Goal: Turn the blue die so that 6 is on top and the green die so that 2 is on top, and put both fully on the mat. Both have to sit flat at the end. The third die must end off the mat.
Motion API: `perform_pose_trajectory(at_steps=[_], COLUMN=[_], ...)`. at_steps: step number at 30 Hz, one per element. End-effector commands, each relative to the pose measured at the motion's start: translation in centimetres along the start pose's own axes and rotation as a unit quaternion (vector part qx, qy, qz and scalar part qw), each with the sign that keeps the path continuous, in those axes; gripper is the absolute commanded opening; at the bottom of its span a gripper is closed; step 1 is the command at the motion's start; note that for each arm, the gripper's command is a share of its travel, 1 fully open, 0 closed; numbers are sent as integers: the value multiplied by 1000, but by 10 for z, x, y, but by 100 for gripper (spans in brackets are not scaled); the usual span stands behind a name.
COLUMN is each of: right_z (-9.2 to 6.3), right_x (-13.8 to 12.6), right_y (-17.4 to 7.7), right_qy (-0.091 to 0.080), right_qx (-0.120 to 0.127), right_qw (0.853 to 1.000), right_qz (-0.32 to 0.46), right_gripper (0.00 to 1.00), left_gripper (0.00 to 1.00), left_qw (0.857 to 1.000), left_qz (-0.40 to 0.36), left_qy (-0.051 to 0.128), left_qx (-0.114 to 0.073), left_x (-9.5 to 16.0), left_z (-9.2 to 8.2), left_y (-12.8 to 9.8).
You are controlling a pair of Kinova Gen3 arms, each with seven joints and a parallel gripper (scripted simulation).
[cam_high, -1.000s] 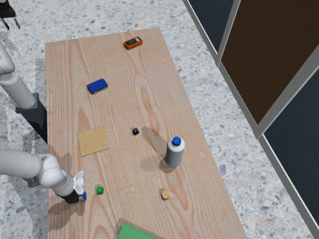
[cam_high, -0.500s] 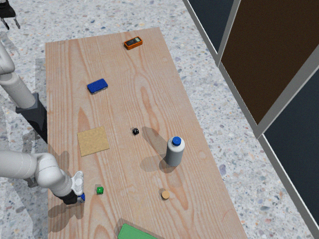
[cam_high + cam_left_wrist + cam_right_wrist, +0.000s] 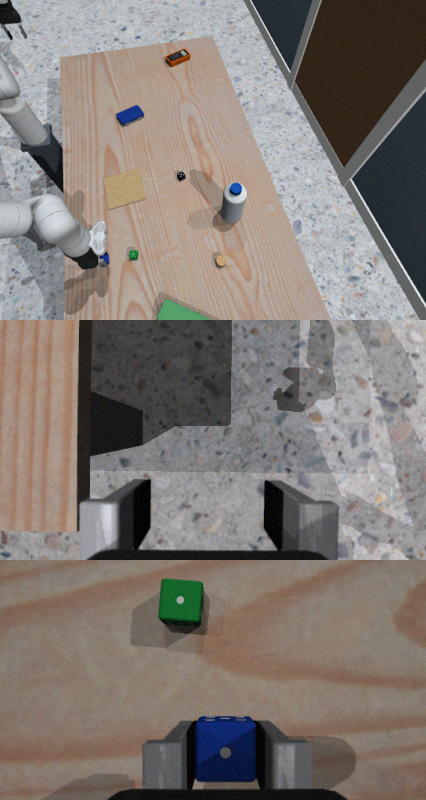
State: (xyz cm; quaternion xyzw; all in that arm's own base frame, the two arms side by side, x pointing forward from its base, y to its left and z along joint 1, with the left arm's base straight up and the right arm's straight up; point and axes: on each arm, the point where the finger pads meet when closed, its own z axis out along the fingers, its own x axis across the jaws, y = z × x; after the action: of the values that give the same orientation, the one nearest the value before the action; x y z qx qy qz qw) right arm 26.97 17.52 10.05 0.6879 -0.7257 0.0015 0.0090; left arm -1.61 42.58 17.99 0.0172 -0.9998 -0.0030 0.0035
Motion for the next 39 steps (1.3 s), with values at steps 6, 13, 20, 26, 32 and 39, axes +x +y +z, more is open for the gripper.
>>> perform_pose_trajectory(at_steps=[6, 13, 20, 26, 32, 39], right_z=[-20, -21, -21, -21, -19, -17], right_x=[-8, -8, -7, -7, -6, -5], right_y=[0, 0, 0, -1, -1, -1], right_qy=[-8, -8, -8, -7, -7, -5], right_qx=[5, 5, 5, 4, 1, -2], right_qw=[1000, 1000, 1000, 1000, 998, 990], right_qz=[-4, -4, -2, 11, 63, 138], right_gripper=[49, 49, 49, 49, 49, 49], left_gripper=[100, 100, 100, 100, 100, 100], left_qw=[1000, 1000, 1000, 1000, 1000, 1000], left_qz=[1, 1, 1, 1, 1, 1], left_qy=[-3, -3, -3, -3, -3, -3], left_qx=[3, 3, 3, 3, 3, 3], left_x=[-2, -2, -2, -2, -2, -2], left_z=[0, 0, 0, 0, 0, 0], left_y=[-1, -1, -1, -1, -1, -1])
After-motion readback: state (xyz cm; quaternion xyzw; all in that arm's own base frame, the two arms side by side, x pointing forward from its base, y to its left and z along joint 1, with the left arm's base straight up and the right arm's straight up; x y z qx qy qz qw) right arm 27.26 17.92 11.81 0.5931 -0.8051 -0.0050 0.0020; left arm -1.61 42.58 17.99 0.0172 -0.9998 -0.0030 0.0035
